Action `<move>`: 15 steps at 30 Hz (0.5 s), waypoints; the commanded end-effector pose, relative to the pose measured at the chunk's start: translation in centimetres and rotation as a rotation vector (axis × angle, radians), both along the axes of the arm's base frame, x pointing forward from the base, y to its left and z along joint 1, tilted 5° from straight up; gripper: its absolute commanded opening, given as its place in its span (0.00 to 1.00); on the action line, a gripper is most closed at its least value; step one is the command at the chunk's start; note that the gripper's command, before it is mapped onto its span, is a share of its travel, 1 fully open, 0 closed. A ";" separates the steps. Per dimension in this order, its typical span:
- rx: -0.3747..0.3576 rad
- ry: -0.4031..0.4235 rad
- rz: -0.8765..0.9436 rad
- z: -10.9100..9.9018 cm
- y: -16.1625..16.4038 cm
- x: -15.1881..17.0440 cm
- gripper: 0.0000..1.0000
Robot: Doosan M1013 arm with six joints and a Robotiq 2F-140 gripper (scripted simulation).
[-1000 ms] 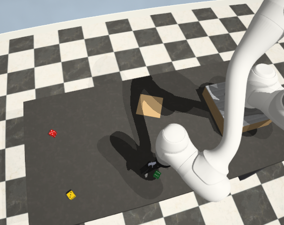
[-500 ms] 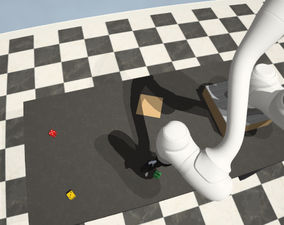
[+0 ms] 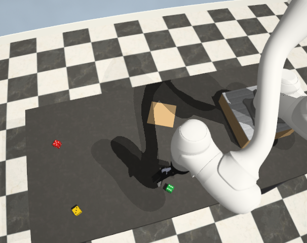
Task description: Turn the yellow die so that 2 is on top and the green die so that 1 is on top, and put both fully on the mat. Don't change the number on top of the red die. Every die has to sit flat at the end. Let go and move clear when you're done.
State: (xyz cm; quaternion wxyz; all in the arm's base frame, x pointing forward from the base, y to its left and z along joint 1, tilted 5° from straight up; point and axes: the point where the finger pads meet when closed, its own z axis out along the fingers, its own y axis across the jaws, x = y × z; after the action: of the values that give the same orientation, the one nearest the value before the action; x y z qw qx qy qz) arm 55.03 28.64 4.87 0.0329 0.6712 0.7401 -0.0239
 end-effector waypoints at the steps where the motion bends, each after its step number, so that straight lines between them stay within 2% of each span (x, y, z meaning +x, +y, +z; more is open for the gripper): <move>1: 0.000 0.000 0.000 0.1 0.0 0.0 1.00; 11: 0.000 -0.001 -0.006 0.1 0.1 0.3 1.00; 13: 0.001 -0.003 -0.040 0.3 0.5 1.8 1.00; 15: 0.001 -0.010 -0.117 0.7 1.4 5.3 1.00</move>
State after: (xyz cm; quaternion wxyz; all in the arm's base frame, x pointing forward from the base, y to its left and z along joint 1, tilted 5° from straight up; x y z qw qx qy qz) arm 57.20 29.21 5.24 0.0335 0.6888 0.7238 -0.0227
